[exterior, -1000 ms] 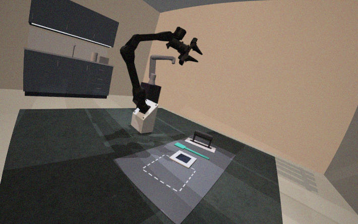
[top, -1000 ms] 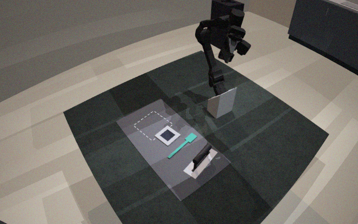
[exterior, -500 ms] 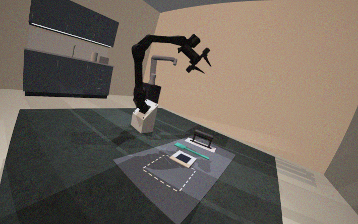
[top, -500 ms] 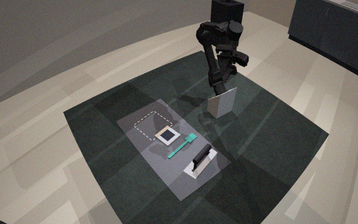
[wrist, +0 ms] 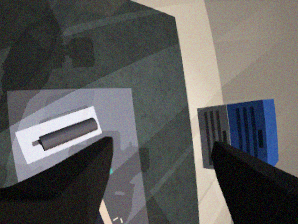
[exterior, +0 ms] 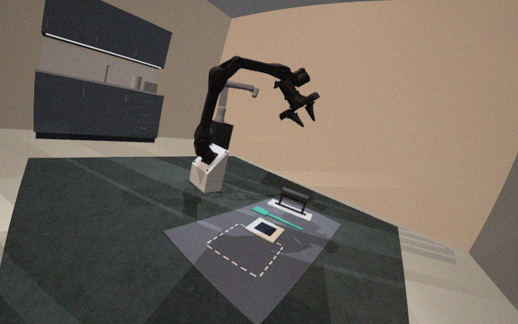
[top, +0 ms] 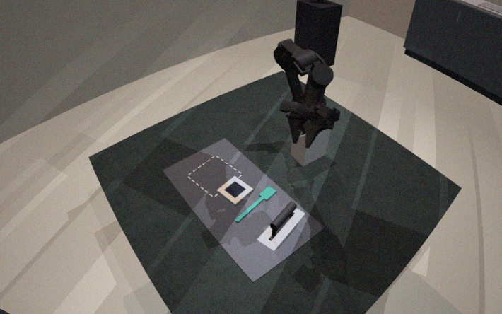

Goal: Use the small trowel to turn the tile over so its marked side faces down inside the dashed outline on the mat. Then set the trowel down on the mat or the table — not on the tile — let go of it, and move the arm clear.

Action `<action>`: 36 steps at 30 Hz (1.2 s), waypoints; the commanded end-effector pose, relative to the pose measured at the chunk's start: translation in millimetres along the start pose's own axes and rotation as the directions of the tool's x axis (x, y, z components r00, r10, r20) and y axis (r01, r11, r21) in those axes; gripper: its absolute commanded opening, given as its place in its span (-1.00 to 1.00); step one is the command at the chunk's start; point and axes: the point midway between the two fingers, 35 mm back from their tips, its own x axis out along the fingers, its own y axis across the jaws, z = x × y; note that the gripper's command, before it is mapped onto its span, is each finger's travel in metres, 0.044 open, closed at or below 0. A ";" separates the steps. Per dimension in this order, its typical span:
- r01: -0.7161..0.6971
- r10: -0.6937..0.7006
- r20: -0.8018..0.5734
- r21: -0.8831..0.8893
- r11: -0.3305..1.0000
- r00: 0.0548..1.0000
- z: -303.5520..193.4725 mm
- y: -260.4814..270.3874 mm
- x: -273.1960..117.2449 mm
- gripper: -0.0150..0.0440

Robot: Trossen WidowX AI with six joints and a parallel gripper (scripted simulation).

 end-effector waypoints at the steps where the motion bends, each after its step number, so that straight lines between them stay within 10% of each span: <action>1: -0.058 0.066 -0.052 0.136 0.989 0.996 -6.3 5.4 28.6 0.42; 20: -0.128 0.345 -0.238 0.626 0.769 0.908 -47.5 48.5 134.8 0.42; 36: 0.105 0.534 -0.359 0.888 0.448 0.765 -88.7 91.9 204.6 0.42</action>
